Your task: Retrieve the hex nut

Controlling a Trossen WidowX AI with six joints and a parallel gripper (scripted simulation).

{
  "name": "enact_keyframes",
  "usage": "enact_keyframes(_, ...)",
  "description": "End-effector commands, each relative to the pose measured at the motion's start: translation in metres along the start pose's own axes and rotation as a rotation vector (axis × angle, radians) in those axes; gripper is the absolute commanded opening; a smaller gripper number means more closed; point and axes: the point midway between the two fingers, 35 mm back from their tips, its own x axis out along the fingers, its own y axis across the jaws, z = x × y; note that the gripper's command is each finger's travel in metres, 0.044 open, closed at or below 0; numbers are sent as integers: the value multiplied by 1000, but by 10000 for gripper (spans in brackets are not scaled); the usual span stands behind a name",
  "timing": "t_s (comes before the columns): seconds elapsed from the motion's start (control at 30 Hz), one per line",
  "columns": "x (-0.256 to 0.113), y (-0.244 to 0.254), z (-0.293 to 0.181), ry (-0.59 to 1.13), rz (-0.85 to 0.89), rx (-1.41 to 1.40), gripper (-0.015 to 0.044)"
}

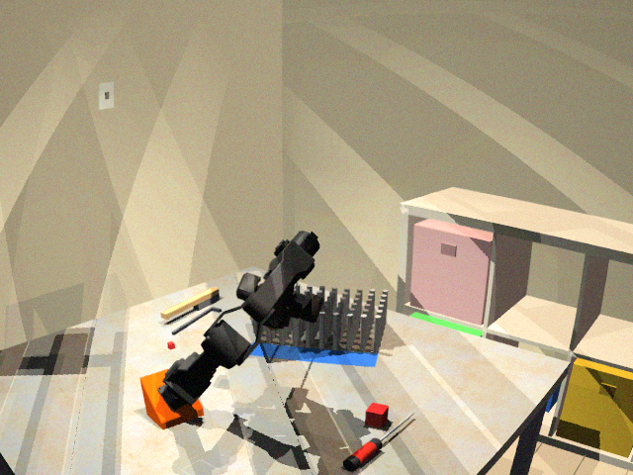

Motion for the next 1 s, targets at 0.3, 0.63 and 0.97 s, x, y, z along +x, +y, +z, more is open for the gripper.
enact_keyframes(0.3, 31, 14, 14, 0, -5, 34, 0)
enact_keyframes(0.63, 76, 31, 42, 2, -4, 35, 0)
enact_keyframes(0.97, 116, 42, 78, 5, 6, 33, 0)
